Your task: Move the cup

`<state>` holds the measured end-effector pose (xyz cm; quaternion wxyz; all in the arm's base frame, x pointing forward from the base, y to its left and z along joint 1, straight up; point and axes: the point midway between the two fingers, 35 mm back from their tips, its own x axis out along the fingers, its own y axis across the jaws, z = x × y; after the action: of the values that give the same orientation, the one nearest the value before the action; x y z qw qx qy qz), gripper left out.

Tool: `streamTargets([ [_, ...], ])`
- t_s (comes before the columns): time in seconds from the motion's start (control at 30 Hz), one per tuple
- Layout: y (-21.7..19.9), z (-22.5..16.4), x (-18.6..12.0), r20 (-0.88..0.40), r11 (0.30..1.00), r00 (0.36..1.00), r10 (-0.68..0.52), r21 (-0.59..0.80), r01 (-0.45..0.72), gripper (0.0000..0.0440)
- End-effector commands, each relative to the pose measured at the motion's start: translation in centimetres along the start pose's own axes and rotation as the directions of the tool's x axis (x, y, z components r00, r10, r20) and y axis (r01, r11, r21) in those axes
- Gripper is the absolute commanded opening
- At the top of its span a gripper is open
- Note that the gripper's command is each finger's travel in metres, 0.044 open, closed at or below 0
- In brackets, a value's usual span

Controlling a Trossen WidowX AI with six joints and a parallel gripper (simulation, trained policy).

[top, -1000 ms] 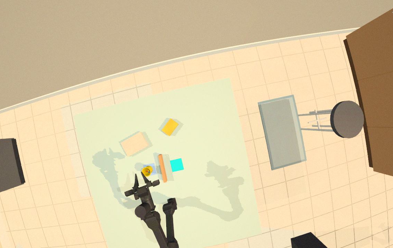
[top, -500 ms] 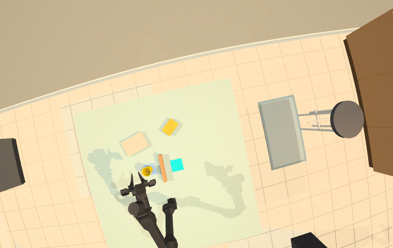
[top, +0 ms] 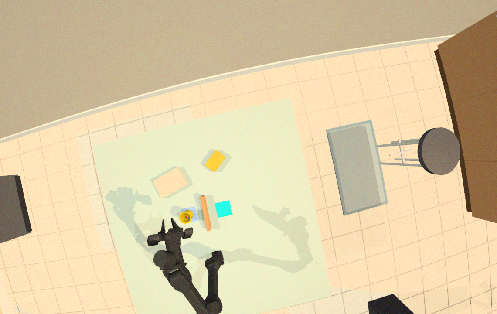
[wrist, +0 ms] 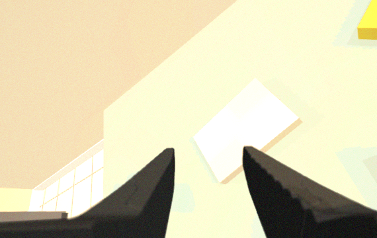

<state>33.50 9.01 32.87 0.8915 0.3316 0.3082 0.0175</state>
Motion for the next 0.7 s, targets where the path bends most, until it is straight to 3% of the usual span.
streamTargets([
  [0.0, 0.2, -0.4, 0.3, -0.035, 0.999, 0.999, -0.017, 0.042, 0.018, 0.0169],
  [0.67, -0.2, -3.5, 1.8, -0.256, 0.934, 0.95, -0.181, 0.259, 0.247, 0.0158],
])
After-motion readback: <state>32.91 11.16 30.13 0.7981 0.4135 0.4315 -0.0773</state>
